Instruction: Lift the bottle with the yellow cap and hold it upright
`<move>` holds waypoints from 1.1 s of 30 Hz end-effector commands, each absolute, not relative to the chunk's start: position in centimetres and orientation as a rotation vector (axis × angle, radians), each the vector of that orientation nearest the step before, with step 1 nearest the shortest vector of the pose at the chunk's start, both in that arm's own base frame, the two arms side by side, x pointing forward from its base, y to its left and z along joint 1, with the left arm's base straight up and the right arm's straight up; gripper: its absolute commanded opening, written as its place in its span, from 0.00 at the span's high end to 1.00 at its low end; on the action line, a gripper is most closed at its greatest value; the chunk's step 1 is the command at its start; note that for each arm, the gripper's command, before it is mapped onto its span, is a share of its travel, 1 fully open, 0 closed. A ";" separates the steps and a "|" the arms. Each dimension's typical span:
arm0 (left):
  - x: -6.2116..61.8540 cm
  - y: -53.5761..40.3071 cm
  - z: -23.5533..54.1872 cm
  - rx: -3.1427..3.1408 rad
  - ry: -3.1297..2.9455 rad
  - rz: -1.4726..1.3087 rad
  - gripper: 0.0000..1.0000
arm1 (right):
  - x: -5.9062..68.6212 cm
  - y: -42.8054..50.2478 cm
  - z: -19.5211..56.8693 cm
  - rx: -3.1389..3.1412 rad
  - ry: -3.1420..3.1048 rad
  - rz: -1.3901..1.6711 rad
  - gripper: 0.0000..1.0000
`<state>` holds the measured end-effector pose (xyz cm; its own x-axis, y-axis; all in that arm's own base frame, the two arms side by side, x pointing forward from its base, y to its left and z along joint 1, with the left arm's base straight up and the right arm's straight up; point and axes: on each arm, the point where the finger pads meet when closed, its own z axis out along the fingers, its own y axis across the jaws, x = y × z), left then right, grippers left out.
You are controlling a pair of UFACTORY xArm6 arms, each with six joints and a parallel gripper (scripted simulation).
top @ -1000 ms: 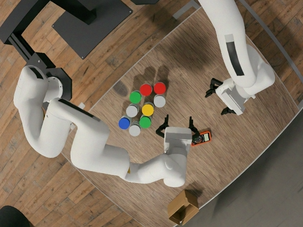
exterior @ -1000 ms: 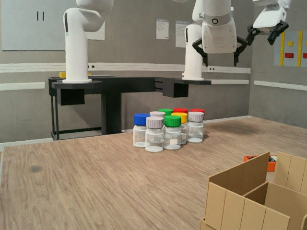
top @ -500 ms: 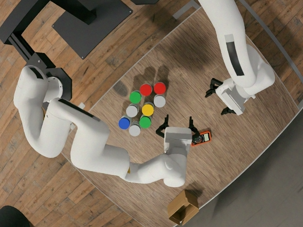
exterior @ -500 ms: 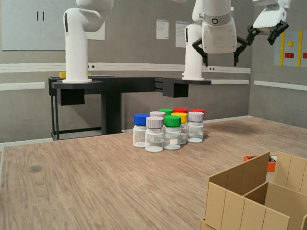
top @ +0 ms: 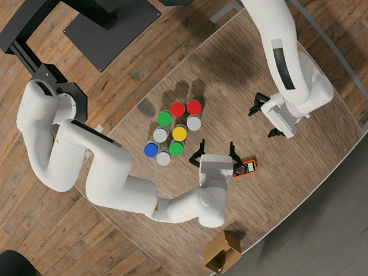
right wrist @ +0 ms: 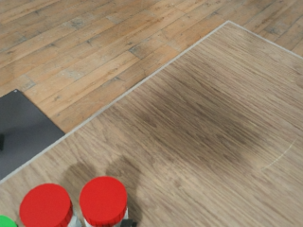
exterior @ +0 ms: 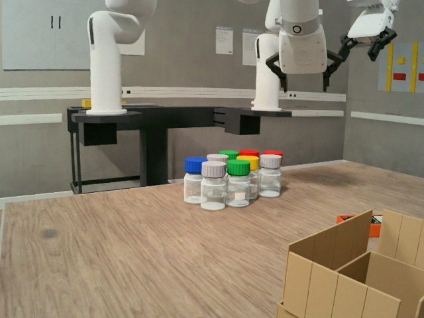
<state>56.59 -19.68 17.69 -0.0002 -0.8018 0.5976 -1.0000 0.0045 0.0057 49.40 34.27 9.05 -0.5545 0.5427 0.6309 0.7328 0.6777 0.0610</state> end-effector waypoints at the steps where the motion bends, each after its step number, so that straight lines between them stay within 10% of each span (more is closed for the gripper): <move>1: 55.9 -19.3 18.3 1.855 -1.871 0.597 0.00 | 49.5 34.3 9.3 -0.978 -2.309 -0.432 0.00; 33: 35.7 -9.4 20.3 2.003 -2.171 0.223 0.00 | 49.0 32.3 9.4 -1.024 -2.400 -0.361 0.00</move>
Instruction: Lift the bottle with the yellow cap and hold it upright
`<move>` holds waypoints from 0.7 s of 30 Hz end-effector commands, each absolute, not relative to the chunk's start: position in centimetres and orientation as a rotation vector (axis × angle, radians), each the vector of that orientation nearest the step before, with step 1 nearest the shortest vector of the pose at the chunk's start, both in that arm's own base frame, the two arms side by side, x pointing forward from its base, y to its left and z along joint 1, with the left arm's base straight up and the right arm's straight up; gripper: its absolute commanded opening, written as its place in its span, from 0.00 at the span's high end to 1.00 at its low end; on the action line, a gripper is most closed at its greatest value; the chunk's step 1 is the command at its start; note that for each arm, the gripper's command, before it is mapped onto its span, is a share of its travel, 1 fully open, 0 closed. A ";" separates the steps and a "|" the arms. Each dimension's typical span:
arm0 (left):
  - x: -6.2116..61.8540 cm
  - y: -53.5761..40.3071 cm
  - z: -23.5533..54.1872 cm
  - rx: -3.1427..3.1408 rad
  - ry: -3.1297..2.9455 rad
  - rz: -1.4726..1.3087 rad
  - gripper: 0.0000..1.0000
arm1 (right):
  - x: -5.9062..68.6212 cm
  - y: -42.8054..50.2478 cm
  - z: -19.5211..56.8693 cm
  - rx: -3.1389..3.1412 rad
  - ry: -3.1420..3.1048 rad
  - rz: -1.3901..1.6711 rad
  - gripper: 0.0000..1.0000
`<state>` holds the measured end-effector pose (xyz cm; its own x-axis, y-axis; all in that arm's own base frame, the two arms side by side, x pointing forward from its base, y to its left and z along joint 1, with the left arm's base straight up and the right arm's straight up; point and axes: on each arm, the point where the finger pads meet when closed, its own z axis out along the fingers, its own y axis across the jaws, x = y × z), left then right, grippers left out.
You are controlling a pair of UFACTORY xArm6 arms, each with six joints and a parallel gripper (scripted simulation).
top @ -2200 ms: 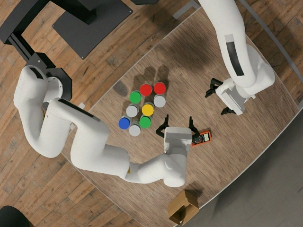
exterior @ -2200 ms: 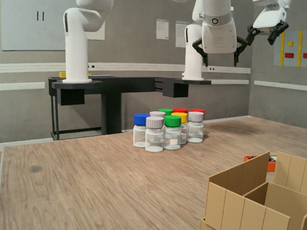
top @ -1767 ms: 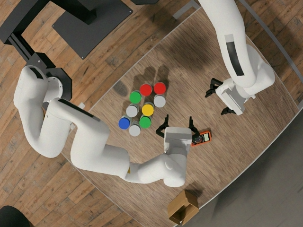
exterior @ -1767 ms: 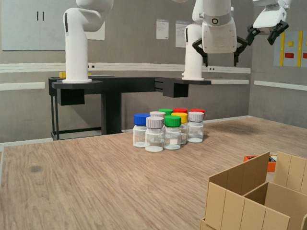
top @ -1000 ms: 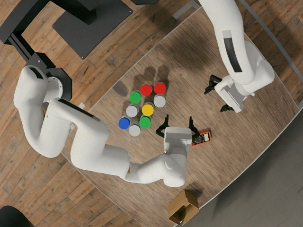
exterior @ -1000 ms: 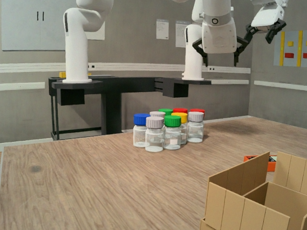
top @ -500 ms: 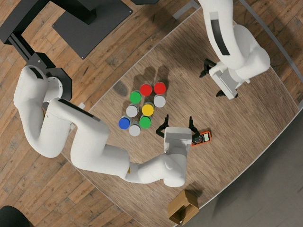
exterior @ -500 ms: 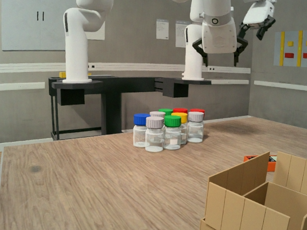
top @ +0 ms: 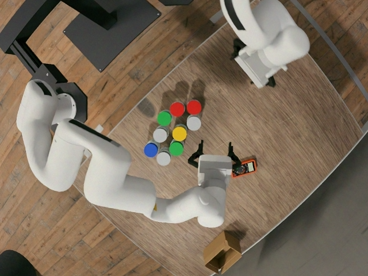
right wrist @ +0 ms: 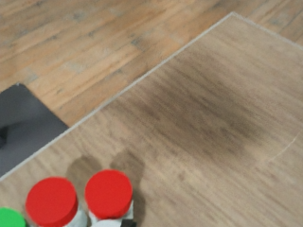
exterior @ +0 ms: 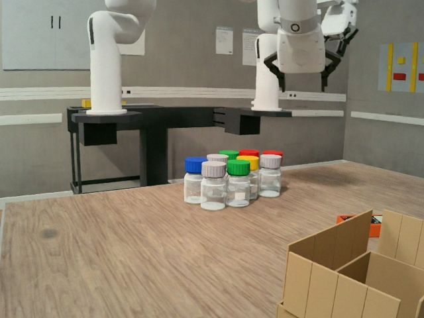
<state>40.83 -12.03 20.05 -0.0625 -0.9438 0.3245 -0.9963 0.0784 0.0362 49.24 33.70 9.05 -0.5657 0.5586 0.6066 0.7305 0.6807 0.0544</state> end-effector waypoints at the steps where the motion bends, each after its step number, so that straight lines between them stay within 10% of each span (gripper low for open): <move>1: 35.7 -9.4 20.3 2.003 -2.171 0.223 0.00 | 49.0 32.3 9.4 -1.024 -2.400 -0.361 0.00; 21: 26.5 -4.1 16.7 2.079 -2.318 0.034 0.00 | 47.9 27.6 9.8 -1.119 -2.604 -0.195 0.00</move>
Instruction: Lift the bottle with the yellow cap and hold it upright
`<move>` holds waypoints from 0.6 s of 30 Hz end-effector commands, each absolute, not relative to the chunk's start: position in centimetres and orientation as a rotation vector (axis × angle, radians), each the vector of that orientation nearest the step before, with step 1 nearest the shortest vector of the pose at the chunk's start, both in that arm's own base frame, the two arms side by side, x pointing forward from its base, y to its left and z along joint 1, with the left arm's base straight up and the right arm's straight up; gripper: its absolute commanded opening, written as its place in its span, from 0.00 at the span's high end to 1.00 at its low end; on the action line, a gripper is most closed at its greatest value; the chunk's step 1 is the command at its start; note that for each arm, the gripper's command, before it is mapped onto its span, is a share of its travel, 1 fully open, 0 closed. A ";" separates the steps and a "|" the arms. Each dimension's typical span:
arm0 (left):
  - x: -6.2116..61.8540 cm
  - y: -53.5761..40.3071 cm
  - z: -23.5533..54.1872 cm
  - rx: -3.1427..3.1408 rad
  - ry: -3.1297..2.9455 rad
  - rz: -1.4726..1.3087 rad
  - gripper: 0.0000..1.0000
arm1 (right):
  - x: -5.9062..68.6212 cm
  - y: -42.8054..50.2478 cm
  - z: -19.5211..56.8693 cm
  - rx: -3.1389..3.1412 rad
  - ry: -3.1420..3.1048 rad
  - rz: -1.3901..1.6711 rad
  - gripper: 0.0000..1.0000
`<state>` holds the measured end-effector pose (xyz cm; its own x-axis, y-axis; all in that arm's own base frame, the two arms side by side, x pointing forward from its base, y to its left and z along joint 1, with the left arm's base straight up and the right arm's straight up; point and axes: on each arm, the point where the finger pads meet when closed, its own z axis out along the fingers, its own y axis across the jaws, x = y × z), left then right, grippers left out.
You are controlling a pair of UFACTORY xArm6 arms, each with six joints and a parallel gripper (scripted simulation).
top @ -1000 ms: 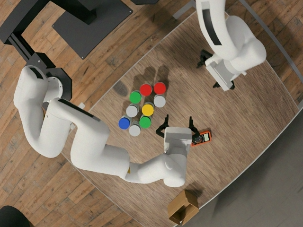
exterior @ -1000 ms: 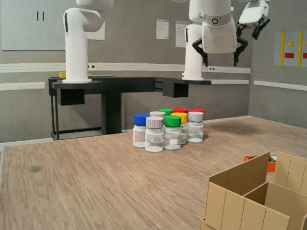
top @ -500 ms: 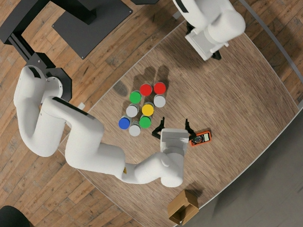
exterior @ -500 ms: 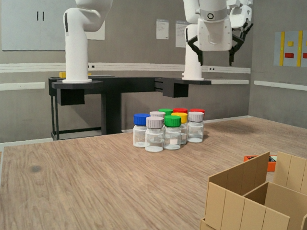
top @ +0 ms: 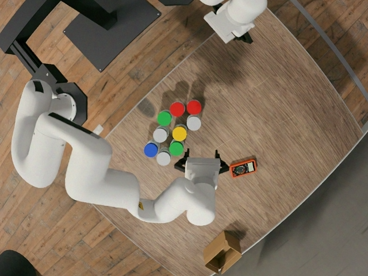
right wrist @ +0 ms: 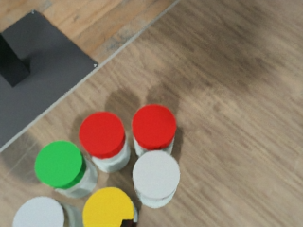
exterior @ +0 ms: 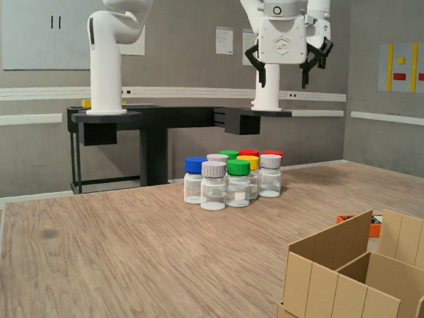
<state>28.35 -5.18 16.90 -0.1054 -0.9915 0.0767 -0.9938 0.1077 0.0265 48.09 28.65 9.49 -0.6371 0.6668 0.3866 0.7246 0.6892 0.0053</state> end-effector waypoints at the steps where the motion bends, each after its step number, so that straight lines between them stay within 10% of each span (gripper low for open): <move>1: 26.2 -3.9 16.6 2.082 -2.323 0.028 0.00 | 47.8 27.3 9.8 -1.124 -2.619 -0.185 0.00; 18: 24.8 -3.0 15.7 2.095 -2.349 -0.005 0.00 | 46.6 23.3 10.8 -1.178 -2.836 -0.047 0.00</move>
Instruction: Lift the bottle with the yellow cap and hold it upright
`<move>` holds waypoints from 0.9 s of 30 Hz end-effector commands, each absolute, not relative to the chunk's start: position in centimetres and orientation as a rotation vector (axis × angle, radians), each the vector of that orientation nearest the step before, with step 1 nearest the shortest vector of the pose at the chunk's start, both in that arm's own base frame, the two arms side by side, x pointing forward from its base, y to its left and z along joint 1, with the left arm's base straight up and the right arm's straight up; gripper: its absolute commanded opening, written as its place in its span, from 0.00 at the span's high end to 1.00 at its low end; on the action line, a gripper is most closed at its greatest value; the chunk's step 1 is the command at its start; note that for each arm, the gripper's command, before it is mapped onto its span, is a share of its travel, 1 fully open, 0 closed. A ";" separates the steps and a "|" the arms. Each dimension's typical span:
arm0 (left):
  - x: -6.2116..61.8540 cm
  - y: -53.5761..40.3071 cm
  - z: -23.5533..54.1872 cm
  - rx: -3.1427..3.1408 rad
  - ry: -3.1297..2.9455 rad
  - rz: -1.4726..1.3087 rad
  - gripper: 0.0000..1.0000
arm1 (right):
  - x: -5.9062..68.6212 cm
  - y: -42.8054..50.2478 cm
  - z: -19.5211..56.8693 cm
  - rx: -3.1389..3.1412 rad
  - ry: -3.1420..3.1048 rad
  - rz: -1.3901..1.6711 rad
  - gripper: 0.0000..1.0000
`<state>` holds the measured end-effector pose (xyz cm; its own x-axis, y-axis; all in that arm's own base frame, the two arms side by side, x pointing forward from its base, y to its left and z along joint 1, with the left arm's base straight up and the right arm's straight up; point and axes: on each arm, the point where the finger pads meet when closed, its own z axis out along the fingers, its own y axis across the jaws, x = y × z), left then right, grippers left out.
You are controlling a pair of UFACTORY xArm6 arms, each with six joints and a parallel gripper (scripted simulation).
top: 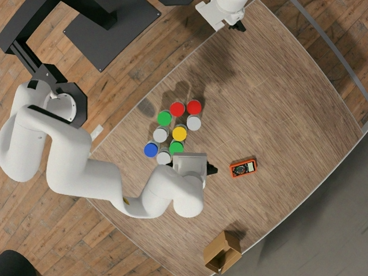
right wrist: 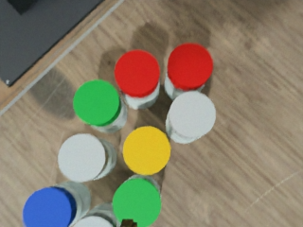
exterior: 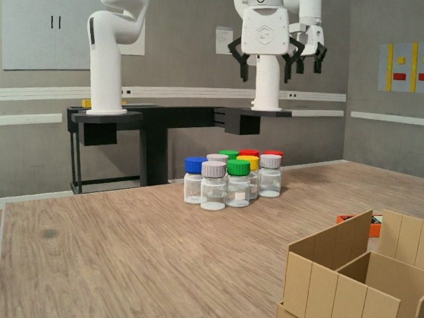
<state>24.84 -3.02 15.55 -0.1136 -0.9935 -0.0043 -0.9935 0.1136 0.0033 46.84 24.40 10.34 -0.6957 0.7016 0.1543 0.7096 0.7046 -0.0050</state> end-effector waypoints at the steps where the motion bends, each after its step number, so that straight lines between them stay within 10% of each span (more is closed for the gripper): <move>1: 24.8 -3.0 15.7 -2.088 2.339 0.005 0.00 | 46.5 23.0 10.8 -1.181 -2.851 -0.038 0.00; 27: 24.8 3.4 15.7 -2.367 2.057 0.006 0.00 | 46.0 21.4 11.2 -1.195 -2.912 0.005 0.00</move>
<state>24.65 3.26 15.52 0.1369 -0.9906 -0.0075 -0.9906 -0.1369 0.0020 45.87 21.31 11.01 -0.7119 0.7023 -0.0052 0.7023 0.7118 -0.0047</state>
